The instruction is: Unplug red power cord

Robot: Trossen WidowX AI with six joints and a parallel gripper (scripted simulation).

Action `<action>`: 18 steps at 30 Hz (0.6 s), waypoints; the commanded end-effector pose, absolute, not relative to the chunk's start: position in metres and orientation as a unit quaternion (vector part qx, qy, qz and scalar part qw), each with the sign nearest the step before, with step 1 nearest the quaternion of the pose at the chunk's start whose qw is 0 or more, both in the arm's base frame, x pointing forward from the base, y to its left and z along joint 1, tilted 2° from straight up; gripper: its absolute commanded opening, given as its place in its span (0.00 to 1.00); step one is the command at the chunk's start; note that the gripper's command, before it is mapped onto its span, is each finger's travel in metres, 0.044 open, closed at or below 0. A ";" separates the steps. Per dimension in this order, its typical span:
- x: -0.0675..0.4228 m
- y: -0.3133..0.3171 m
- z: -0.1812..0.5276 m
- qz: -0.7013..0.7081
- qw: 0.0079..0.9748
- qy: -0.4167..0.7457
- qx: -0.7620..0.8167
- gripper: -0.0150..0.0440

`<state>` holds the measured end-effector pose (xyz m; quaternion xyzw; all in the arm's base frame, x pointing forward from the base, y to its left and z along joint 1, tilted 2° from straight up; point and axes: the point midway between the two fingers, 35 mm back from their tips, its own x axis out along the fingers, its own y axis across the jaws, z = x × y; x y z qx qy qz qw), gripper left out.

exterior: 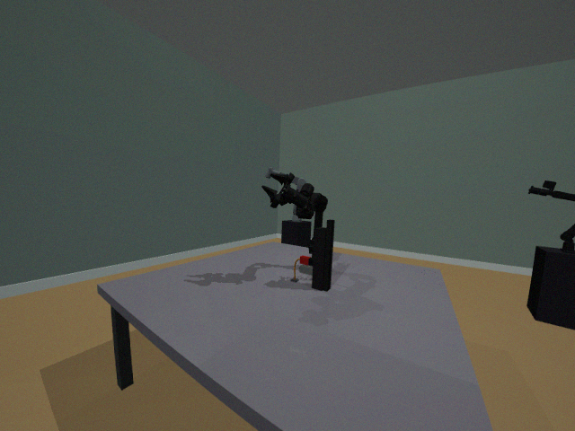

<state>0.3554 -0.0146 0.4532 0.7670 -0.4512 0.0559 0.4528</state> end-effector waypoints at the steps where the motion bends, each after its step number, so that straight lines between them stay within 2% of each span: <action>1: 0.357 -0.014 0.453 0.054 0.458 -0.448 0.766 0.89; 9: 0.421 0.014 0.399 -0.044 0.643 -0.257 0.720 0.53; 14: 0.439 0.027 0.338 -0.118 0.717 -0.099 0.680 0.53; 18: 0.439 0.030 0.311 -0.150 0.734 -0.032 0.662 0.53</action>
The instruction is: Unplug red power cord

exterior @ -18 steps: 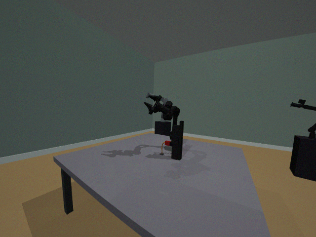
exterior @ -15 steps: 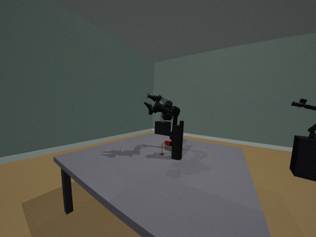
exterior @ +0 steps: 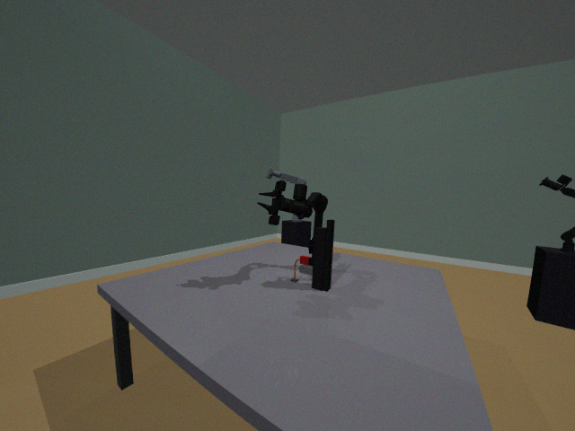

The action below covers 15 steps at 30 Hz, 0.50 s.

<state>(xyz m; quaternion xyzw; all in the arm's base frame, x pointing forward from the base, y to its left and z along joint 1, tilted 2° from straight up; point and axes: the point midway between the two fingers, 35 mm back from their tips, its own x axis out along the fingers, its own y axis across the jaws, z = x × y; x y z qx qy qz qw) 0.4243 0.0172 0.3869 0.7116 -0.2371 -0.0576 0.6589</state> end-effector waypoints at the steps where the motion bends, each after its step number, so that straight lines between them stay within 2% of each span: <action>1: 0.438 0.031 0.304 -0.158 0.737 -0.015 0.657 0.53; 15: 0.396 0.035 0.215 -0.269 0.729 0.215 0.591 0.53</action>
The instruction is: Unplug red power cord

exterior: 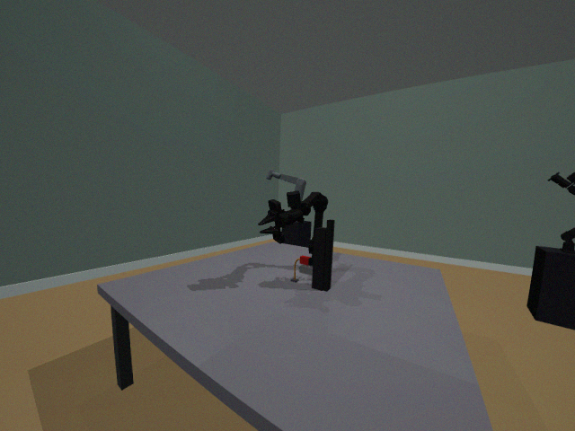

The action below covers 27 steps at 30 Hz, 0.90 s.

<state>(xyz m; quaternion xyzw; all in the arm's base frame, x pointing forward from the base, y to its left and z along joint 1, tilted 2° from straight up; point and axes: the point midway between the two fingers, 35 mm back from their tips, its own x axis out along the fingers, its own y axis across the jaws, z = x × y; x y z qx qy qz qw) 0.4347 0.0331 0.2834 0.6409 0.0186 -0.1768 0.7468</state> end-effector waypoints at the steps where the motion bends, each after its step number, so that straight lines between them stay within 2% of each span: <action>1: 0.391 0.036 0.210 -0.277 0.726 0.231 0.586 0.53; 11: 0.331 0.036 0.167 -0.355 0.665 0.379 0.537 0.53; 22: 0.248 0.037 0.150 -0.439 0.555 0.520 0.478 0.53; 27: 0.242 0.038 0.150 -0.444 0.546 0.529 0.474 0.53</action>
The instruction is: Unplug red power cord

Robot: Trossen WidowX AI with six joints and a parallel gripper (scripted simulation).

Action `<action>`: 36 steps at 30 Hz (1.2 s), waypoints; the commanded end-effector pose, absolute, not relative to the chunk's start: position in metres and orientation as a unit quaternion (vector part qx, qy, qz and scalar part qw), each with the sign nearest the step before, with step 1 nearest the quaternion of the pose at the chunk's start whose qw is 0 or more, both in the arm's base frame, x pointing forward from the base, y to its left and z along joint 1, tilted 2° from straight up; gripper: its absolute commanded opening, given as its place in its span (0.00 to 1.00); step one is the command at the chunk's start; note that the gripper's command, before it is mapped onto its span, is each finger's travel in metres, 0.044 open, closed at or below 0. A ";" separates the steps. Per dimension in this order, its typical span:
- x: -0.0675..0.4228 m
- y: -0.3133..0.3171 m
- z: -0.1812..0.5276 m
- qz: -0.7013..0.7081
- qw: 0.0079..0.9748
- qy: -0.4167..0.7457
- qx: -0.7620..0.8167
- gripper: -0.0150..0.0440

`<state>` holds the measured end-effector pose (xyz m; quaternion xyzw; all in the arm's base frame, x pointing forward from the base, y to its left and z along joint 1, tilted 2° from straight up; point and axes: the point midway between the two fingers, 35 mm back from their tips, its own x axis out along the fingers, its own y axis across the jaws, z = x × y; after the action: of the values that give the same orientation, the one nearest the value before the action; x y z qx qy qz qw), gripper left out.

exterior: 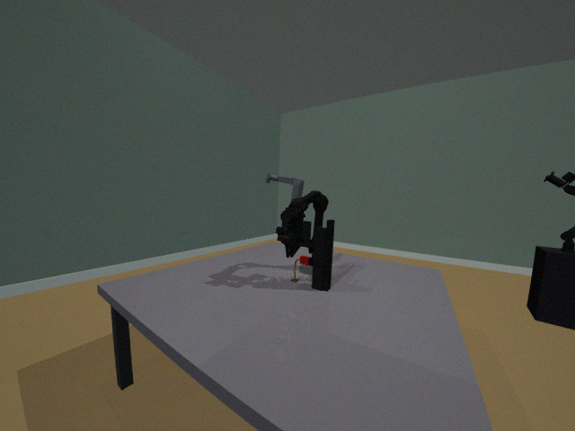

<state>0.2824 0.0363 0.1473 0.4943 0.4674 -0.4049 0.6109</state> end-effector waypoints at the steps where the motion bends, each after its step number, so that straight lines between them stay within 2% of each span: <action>1: 0.242 0.038 0.150 -0.444 0.546 0.529 0.474 0.53; 36: 0.236 0.076 0.150 -0.443 0.545 0.530 0.475 0.53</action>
<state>0.2374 0.0703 0.1496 0.4741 0.5299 -0.4432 0.5460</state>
